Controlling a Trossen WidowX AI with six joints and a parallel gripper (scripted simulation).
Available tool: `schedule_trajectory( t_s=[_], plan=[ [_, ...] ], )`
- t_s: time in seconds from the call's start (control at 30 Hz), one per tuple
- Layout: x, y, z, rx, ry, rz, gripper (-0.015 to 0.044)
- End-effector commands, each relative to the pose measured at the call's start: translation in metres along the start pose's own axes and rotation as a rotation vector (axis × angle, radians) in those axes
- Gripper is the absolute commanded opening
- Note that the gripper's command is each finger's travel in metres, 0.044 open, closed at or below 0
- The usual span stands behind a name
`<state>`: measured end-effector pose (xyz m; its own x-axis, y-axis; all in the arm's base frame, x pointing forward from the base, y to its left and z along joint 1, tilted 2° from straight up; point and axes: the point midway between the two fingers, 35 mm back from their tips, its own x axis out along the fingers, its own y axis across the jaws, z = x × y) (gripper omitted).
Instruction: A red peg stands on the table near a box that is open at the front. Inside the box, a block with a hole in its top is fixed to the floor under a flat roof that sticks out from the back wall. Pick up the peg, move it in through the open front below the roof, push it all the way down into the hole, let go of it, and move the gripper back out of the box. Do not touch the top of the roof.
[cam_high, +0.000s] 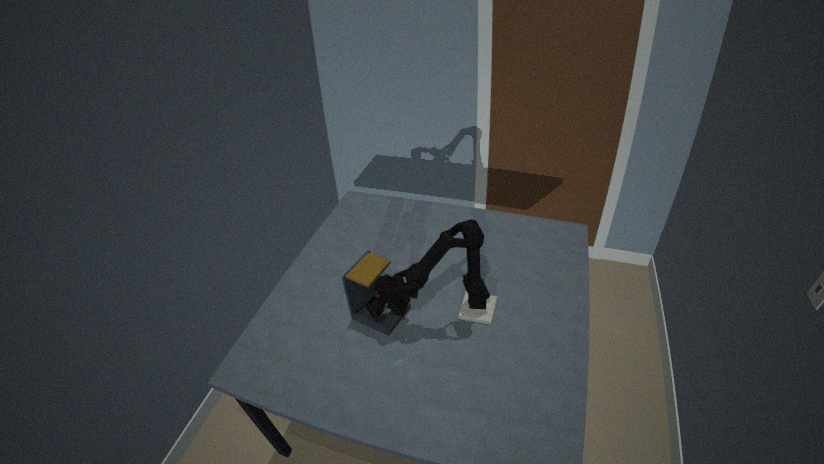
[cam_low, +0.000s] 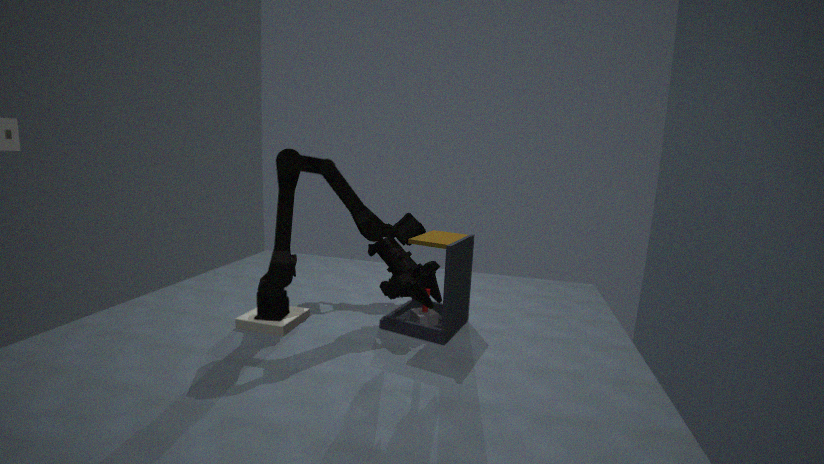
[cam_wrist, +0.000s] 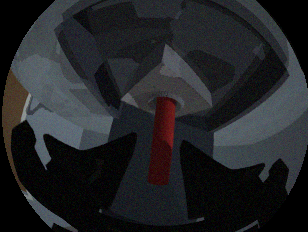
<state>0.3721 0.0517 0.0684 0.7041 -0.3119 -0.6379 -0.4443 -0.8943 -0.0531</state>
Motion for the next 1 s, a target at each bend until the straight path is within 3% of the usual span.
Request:
schedule_trajectory(
  t_s=[0.0, 0.57, 0.83, 0.97],
  plan=[
    [-0.004, 0.000, 0.003, 0.001, -0.002, 0.001, 0.0220],
    [-0.052, 0.005, 0.045, -0.003, -0.016, 0.001, 0.0220],
    [-0.080, 0.000, 0.036, -0.001, -0.022, 0.001, 0.0430],
    [-0.098, -0.001, 0.031, -0.001, -0.023, 0.002, 0.0440]
  ],
)
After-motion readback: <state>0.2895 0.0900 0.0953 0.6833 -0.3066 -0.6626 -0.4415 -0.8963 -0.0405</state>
